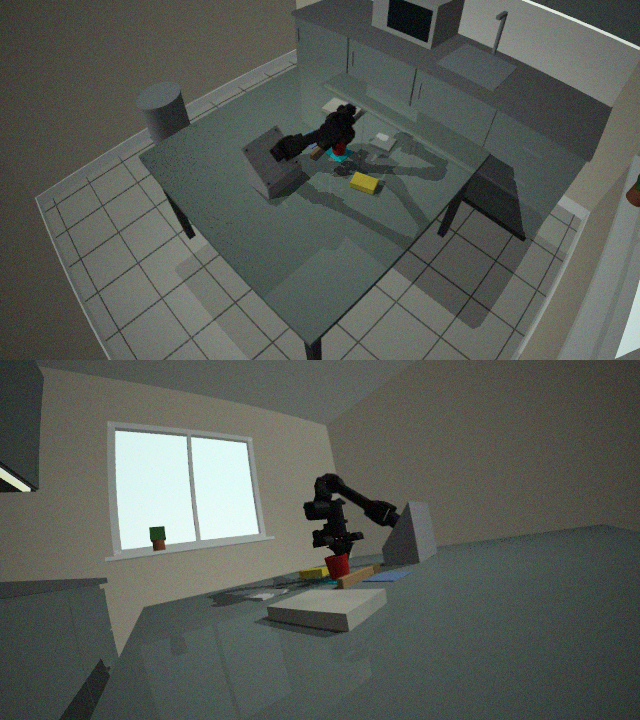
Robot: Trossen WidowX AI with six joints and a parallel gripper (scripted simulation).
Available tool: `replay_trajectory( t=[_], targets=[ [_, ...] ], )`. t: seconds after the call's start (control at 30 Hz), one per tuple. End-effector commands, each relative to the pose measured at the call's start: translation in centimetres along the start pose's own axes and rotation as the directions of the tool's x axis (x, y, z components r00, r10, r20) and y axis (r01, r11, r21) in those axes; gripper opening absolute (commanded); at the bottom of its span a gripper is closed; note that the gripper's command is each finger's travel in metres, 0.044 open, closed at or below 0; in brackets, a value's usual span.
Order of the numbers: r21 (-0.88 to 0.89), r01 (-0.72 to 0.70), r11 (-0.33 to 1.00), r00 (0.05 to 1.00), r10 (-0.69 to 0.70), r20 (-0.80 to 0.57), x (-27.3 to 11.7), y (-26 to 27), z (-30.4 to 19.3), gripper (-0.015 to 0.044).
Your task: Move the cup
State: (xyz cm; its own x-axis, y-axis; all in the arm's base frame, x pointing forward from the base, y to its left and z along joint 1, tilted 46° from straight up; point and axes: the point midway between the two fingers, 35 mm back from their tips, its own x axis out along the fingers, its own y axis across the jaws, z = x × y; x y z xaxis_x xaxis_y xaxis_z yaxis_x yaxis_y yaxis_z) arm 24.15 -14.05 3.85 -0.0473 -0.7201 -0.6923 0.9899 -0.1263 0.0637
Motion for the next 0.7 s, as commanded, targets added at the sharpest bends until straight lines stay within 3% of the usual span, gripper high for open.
replay_trajectory(
  t=[0.0, 0.03, 0.67],
  targets=[
    [0.001, 0.0, 1.0, 1.0, 0.0, 0.0, 0.0, 0.0, 0.0, 0.0105],
    [0.001, 0.0, 1.0, 1.0, 0.0, 0.0, 0.0, 0.0, 0.0, 0.0128],
    [-0.001, 0.001, 1.0, 1.0, -0.001, -0.002, -1.4, 0.1, -0.1, 0.0128]
  ],
)
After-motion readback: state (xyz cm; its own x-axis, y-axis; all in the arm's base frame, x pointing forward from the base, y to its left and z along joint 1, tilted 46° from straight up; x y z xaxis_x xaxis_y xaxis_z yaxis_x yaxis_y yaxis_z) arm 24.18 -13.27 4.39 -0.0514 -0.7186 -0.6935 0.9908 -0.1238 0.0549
